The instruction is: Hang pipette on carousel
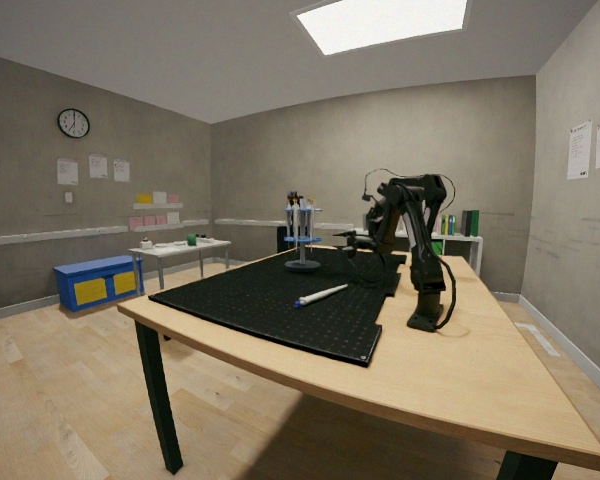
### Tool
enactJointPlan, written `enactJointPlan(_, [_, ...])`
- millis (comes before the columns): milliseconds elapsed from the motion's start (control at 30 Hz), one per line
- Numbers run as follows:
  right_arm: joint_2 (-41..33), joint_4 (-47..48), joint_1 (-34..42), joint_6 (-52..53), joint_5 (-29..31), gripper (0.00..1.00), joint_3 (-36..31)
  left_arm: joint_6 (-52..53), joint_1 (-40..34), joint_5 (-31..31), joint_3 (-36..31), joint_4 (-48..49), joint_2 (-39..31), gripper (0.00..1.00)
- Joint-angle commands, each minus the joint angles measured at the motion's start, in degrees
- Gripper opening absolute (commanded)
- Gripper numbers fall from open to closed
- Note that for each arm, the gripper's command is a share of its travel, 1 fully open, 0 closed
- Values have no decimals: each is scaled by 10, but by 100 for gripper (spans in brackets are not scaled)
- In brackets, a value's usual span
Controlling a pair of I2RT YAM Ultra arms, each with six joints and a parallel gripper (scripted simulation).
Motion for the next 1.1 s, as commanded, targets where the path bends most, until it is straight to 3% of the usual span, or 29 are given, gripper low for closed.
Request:
enactJointPlan(0, [-2,7,-5,-3,-11,100,9,9,-8,1,-1,-14,8,49])
enactJointPlan(1067, [-2,7,-5,-3,-11,100,9,9,-8,-2,2,-12,1,49])
